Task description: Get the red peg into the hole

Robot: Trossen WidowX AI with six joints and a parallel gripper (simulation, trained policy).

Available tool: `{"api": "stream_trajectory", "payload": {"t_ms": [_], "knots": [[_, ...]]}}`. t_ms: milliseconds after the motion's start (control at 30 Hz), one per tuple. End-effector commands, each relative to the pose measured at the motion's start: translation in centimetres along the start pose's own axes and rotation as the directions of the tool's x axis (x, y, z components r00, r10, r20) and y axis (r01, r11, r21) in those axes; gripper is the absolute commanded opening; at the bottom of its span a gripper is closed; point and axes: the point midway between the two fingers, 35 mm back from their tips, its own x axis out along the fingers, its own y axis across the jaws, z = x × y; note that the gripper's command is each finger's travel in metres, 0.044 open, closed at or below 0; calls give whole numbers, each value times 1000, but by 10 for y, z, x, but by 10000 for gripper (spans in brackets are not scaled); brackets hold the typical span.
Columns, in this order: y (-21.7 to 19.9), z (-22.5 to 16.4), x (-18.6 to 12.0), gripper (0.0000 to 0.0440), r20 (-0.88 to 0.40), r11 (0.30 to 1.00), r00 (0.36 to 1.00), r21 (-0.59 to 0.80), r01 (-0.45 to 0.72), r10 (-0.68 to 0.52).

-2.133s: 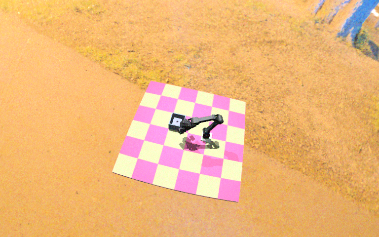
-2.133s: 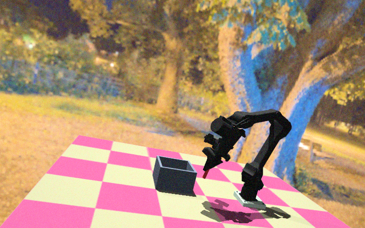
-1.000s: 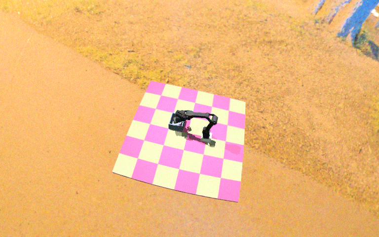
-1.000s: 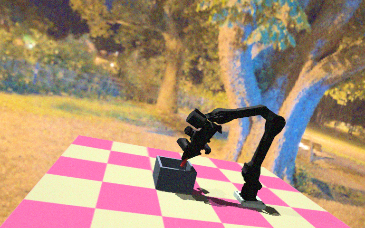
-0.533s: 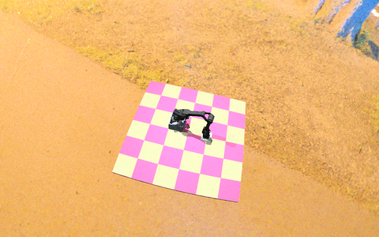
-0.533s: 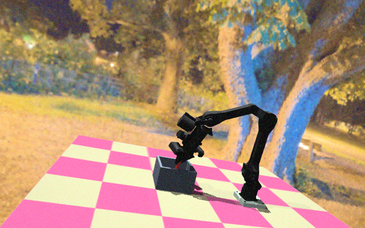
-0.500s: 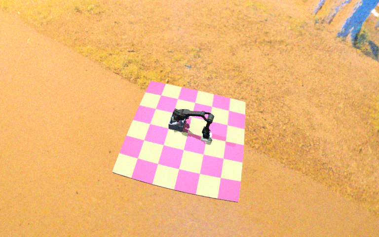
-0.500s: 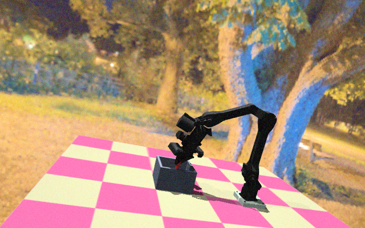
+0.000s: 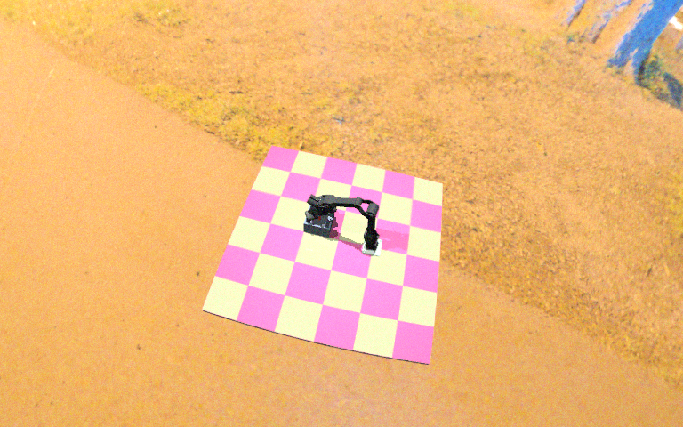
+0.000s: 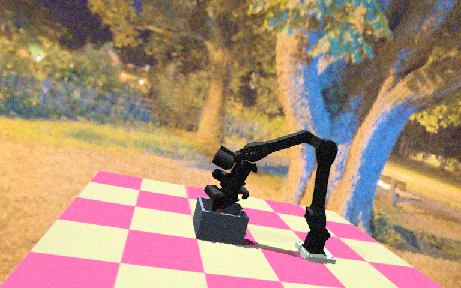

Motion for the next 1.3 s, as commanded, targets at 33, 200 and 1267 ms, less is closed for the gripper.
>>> {"api": "stream_trajectory", "payload": {"t_ms": [33, 200, 1267], "knots": [[5, 12, -3, 142, 6, 1000, 1000, -25, 3, -3], [8, 21, -1, 140, -3, 999, 1000, -49, 8, -8], [-16, 79, 12, 134, -33, 992, 996, -97, 75, -79]]}}
